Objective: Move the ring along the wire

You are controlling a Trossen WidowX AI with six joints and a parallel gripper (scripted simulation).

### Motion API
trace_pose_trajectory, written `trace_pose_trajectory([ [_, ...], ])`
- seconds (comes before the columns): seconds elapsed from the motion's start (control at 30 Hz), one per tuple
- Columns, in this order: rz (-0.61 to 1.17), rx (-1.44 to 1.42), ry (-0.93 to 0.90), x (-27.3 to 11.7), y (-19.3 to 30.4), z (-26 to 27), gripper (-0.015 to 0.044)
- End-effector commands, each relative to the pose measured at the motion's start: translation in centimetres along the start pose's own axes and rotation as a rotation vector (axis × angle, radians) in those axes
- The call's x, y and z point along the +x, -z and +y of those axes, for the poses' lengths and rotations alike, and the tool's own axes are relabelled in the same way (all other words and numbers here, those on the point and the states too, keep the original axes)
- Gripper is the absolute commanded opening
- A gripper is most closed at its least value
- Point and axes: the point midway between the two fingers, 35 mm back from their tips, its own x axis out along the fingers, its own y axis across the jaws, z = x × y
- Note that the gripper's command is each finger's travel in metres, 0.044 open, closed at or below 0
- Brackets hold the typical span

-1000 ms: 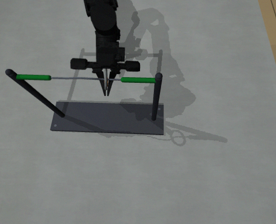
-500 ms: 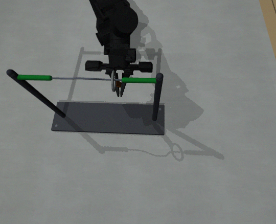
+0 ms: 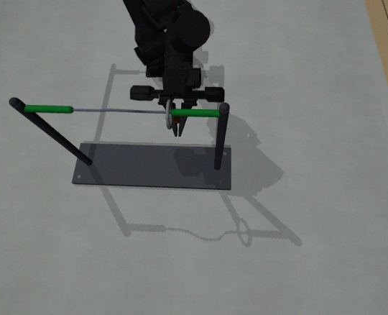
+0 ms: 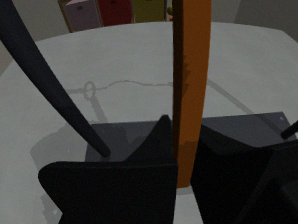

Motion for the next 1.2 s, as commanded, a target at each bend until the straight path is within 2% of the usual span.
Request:
trace_pose_trajectory([
  [0.0,-0.012,0.011,0.001,-0.1,-0.4,0.4,-0.015],
  [1.17,-0.023,0.013,0.001,0.6,0.7,2.4,-0.015],
])
